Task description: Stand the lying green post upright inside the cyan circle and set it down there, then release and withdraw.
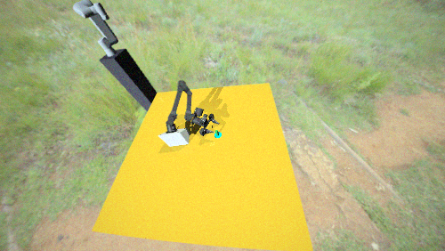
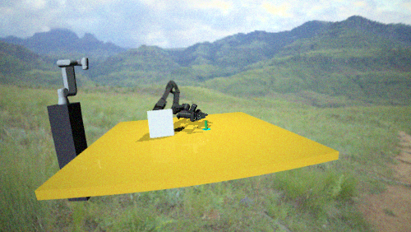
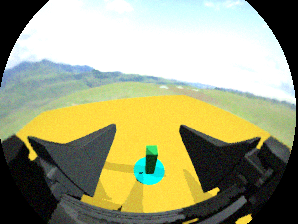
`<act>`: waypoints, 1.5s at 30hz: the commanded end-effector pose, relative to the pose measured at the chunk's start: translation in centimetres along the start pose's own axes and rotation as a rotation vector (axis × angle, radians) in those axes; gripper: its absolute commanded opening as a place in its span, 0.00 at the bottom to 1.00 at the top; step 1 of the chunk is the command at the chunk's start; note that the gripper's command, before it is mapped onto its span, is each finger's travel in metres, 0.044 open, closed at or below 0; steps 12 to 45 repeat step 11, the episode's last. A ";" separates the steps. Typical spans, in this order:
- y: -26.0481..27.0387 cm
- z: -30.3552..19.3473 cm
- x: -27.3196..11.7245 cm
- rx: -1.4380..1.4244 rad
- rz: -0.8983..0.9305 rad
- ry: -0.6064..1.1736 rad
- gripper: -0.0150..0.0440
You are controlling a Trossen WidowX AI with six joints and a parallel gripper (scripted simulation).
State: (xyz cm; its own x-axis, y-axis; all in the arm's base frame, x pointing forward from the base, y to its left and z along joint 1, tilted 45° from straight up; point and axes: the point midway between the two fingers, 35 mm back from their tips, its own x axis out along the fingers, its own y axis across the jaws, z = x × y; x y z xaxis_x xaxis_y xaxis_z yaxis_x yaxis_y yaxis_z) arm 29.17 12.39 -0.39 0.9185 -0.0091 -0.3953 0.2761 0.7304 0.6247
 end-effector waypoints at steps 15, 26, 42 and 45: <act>-0.5 4.5 -0.8 -0.013 0.004 0.000 0.93; -0.5 4.5 -0.8 -0.013 0.004 0.000 0.93; -0.5 4.5 -0.8 -0.013 0.004 0.000 0.93; -0.5 4.5 -0.8 -0.013 0.004 0.000 0.93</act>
